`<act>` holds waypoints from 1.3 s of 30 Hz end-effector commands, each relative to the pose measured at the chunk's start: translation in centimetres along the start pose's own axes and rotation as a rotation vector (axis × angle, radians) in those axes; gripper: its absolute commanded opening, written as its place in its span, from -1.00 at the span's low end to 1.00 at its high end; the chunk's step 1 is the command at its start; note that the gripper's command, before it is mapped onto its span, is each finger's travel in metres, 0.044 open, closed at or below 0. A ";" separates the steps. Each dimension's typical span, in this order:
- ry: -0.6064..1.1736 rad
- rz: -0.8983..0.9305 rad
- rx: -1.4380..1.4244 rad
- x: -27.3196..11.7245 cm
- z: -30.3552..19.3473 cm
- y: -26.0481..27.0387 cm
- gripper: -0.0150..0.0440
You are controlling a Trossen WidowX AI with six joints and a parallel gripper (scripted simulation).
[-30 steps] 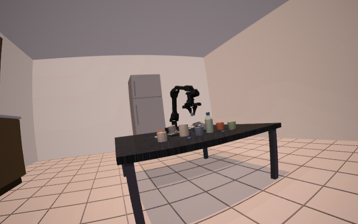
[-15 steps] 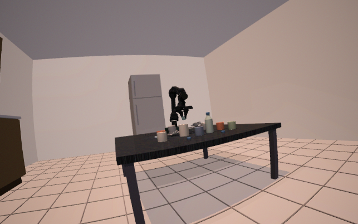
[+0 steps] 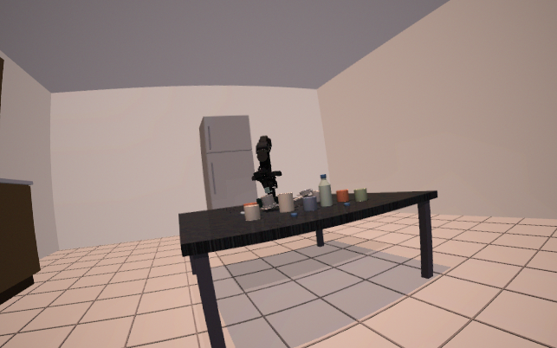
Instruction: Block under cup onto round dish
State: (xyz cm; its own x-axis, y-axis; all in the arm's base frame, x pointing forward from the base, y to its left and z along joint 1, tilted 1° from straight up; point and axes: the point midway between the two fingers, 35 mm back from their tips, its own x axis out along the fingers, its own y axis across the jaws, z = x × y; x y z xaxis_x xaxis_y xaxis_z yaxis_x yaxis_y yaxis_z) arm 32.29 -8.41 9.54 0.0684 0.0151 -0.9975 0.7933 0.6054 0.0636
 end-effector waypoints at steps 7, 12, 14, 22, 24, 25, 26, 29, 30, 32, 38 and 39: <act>0.001 -0.027 -0.001 2.0 3.8 -6.7 -0.49; 0.013 -0.045 0.004 3.1 5.1 -10.5 -0.49; 0.018 -0.052 0.006 3.5 5.4 -11.9 -0.49; 0.020 -0.054 0.006 4.6 5.5 -12.5 -0.49; 0.020 -0.054 0.006 5.6 5.5 -12.5 -0.49; 0.020 -0.054 0.006 6.2 5.5 -12.6 -0.49; 0.020 -0.054 0.006 6.9 5.5 -12.6 -0.49; 0.020 -0.054 0.006 7.8 5.4 -12.7 -0.49; 0.020 -0.054 0.006 7.8 5.4 -12.7 -0.49; 0.020 -0.054 0.006 7.9 5.4 -12.7 -0.49; 0.020 -0.054 0.006 8.5 5.4 -12.7 -0.49; 0.020 -0.054 0.006 8.7 5.4 -12.7 -0.49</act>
State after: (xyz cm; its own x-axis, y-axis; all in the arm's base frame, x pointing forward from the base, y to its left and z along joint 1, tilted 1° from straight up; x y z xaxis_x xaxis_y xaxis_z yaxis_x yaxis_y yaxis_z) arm 26.25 -20.37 0.87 0.0204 -0.0044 -0.9998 0.8026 0.5964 0.0138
